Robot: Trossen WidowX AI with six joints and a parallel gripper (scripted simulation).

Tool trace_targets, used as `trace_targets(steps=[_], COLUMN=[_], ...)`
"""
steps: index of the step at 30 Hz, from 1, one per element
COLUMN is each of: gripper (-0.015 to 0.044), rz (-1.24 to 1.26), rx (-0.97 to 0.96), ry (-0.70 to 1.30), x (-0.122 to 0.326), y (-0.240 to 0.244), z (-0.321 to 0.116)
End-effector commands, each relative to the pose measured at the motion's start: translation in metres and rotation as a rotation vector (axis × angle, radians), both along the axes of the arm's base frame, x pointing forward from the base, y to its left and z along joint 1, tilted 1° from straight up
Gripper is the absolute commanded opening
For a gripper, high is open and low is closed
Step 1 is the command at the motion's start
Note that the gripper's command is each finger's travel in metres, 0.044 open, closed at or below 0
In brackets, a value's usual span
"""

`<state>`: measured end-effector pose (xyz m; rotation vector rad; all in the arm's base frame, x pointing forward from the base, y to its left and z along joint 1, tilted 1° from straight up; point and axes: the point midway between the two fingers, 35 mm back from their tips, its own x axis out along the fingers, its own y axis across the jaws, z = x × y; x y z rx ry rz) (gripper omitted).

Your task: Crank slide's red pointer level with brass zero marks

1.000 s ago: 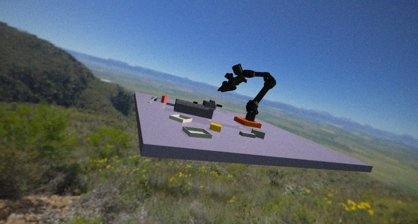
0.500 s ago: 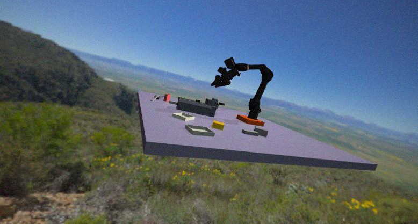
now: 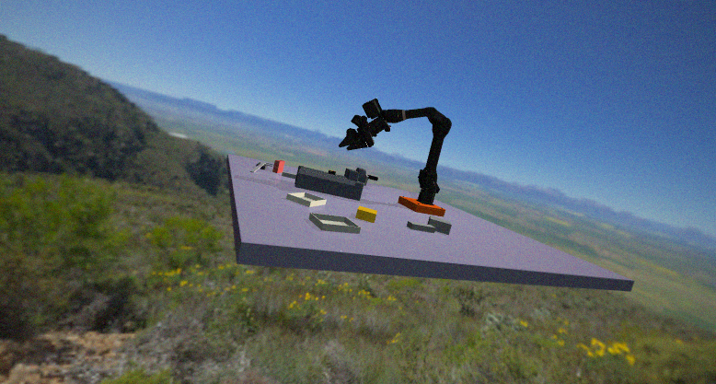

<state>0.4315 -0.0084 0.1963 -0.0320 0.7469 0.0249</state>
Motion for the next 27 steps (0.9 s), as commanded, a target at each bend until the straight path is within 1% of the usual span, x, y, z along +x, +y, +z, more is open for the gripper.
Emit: trace_targets(steps=[1,4,22,24,27], gripper=[0.0440,0.0440,0.0440,0.0440,0.0440], rz=[0.005,0.003,0.003,0.003,0.002], rx=[0.000,0.001,0.001,0.001,0.001], ry=[0.021,0.020,0.020,0.020,0.020], x=[0.000,-0.001,-0.001,0.000,0.000], y=[0.000,0.000,0.000,0.000,0.000], z=[-0.027,-0.042,-0.042,-0.037,-0.019])
